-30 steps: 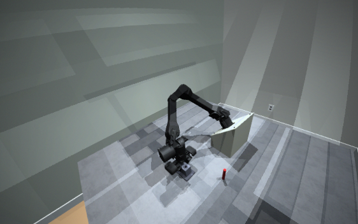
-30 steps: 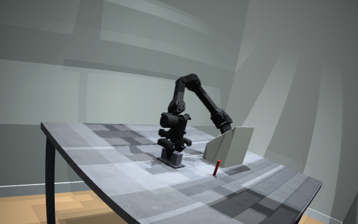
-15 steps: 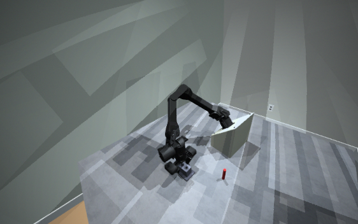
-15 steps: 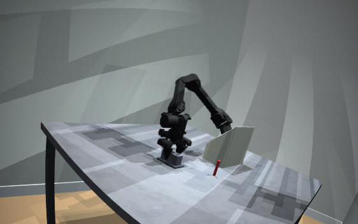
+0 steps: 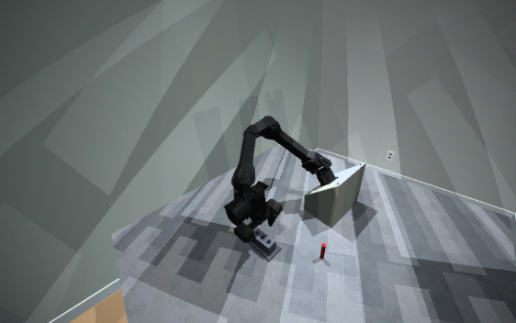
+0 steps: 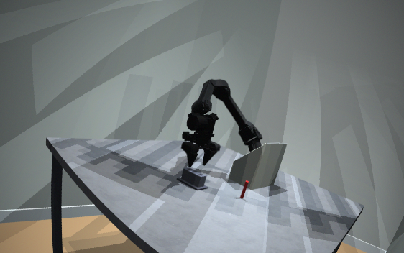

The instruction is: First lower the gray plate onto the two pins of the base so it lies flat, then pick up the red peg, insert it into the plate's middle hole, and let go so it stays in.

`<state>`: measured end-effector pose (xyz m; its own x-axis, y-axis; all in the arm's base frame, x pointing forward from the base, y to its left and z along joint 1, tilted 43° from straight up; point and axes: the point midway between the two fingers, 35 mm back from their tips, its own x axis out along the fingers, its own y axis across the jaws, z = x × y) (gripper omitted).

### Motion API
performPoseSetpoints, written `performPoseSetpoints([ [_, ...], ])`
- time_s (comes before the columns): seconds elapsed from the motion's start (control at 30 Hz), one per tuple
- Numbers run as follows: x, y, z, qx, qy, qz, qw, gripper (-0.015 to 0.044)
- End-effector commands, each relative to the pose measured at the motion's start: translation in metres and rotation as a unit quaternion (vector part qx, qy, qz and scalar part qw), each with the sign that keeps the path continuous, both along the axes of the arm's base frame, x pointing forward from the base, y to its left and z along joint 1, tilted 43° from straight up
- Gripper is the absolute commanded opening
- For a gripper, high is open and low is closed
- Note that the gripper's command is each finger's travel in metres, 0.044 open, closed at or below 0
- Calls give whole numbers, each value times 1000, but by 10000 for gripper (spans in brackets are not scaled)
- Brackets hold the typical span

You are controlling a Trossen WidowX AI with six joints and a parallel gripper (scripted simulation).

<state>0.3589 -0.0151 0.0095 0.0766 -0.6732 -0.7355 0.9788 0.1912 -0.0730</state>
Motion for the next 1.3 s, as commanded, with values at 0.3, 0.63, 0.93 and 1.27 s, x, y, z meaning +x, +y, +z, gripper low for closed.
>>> performPoseSetpoints([
  [0.3, -16, 59, 23, 7, 11, 20, 1000, 440],
  [0.63, -122, 146, -70, -2, 125, 143, 982, 440],
  [0.93, -145, 147, -90, -11, 145, 163, 976, 440],
  [1.27, -144, 128, -116, -11, 145, 163, 976, 440],
])
